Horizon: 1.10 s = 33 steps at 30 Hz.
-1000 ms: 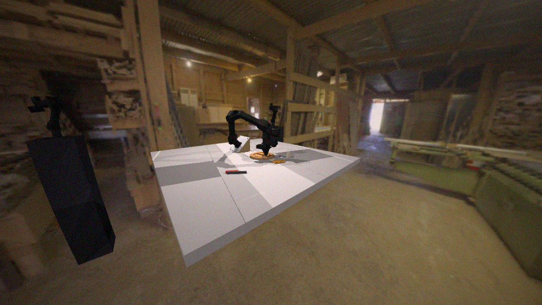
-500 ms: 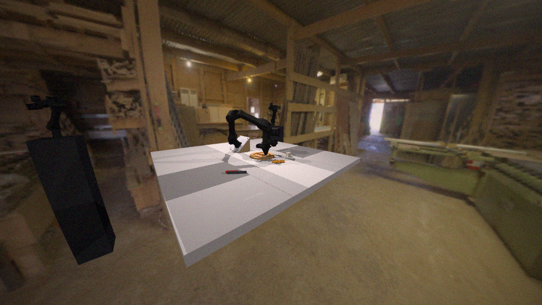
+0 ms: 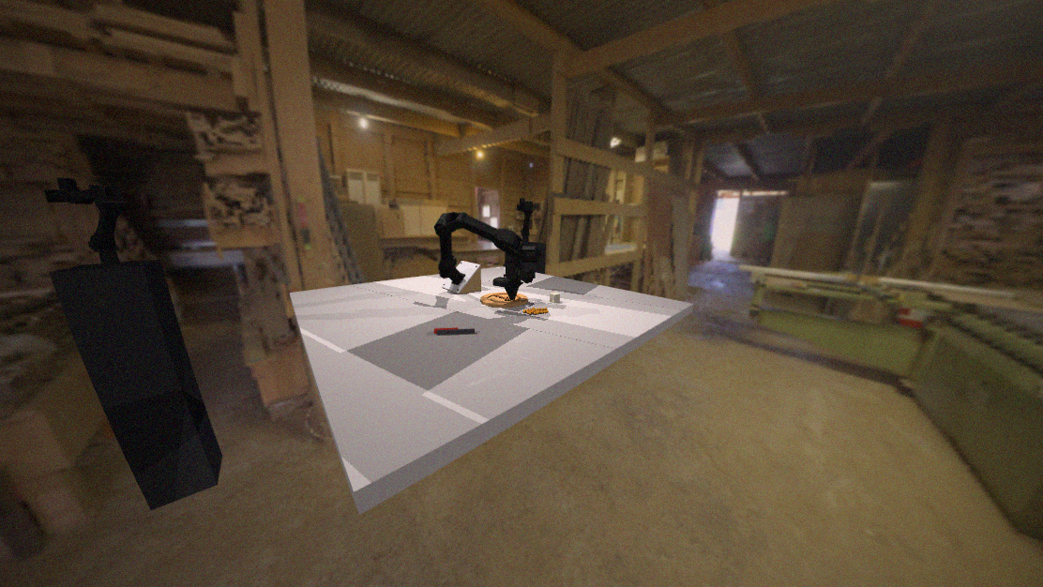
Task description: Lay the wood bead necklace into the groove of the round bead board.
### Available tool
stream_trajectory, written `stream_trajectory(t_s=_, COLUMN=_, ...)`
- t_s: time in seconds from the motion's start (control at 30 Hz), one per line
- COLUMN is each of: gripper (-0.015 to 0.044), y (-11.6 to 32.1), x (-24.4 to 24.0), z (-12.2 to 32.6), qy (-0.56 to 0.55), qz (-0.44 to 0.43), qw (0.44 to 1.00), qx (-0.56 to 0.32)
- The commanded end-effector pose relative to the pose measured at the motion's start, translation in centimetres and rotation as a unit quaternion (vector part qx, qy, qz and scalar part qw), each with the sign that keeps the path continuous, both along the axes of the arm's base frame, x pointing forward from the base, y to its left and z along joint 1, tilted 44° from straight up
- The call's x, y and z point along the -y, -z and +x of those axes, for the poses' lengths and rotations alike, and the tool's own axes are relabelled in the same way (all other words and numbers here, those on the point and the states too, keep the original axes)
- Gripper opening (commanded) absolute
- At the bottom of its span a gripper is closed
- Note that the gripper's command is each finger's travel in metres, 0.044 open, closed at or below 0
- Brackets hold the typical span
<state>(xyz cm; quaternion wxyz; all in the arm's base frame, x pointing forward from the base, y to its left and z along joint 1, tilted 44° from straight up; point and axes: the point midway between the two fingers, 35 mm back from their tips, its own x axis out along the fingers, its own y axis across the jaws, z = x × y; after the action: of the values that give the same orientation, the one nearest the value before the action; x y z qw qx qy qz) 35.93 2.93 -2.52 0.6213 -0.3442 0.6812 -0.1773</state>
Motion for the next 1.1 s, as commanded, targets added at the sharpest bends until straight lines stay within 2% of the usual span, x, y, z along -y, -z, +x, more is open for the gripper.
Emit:
stream_trajectory(t_s=0.0, gripper=0.0000, y=0.27, x=0.47, z=-0.01, qy=0.000, qz=-0.003, qw=1.000, qx=-0.001)
stream_trajectory(t_s=0.03, gripper=0.0000, y=0.29, x=0.49, z=-0.01, qy=0.000, qz=-0.003, qw=1.000, qx=-0.001)
stream_trajectory(t_s=0.6, gripper=0.0440, y=-0.01, x=0.10, z=-0.06, qy=0.000, qz=-0.002, qw=1.000, qx=-0.002)
stream_trajectory(t_s=1.07, gripper=0.0440, y=-0.25, x=-0.13, z=-0.07, qy=0.000, qz=-0.003, qw=1.000, qx=-0.001)
